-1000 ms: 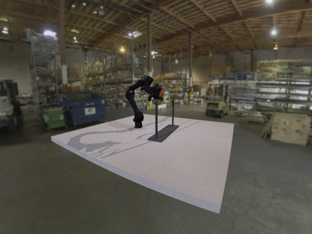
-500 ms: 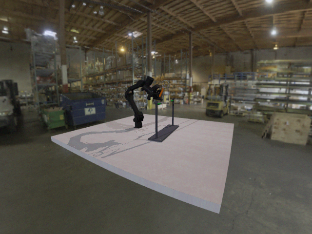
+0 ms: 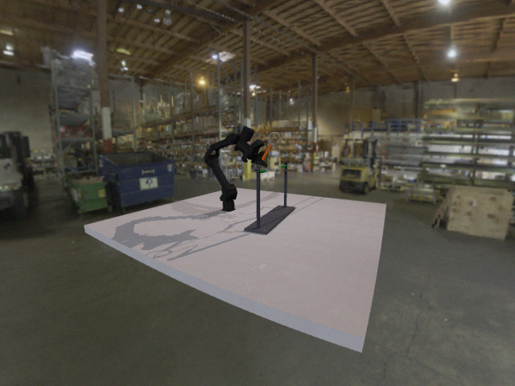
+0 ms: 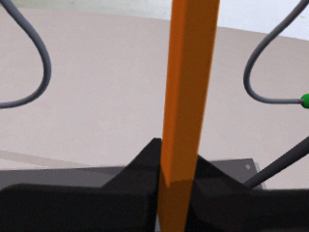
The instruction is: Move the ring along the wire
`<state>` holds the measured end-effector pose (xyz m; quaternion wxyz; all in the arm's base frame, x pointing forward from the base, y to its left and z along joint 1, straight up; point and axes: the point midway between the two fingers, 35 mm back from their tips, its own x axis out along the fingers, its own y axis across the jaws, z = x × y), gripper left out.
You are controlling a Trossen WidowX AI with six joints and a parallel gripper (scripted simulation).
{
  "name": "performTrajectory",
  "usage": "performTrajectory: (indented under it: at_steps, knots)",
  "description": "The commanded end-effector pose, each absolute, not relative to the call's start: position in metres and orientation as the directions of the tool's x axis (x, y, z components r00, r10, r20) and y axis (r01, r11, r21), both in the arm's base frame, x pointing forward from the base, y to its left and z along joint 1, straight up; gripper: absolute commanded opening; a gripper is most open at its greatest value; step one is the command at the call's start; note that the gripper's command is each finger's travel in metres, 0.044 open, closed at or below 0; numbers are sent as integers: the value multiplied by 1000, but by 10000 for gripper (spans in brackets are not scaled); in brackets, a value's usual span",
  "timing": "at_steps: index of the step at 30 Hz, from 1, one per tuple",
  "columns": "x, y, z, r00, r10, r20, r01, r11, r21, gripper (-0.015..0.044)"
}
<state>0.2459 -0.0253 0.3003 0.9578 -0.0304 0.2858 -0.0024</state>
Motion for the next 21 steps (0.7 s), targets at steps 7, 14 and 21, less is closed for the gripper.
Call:
performTrajectory:
  at_steps: [7, 14, 21]
  knots:
    - [247, -33, 302, 850, -102, -517, -10, 978, -209, -150]
    - [247, -39, 303, 857, -156, -490, -5, 950, -311, -150]
    - [248, -44, 304, 864, -206, -459, 1, 912, -409, -150]
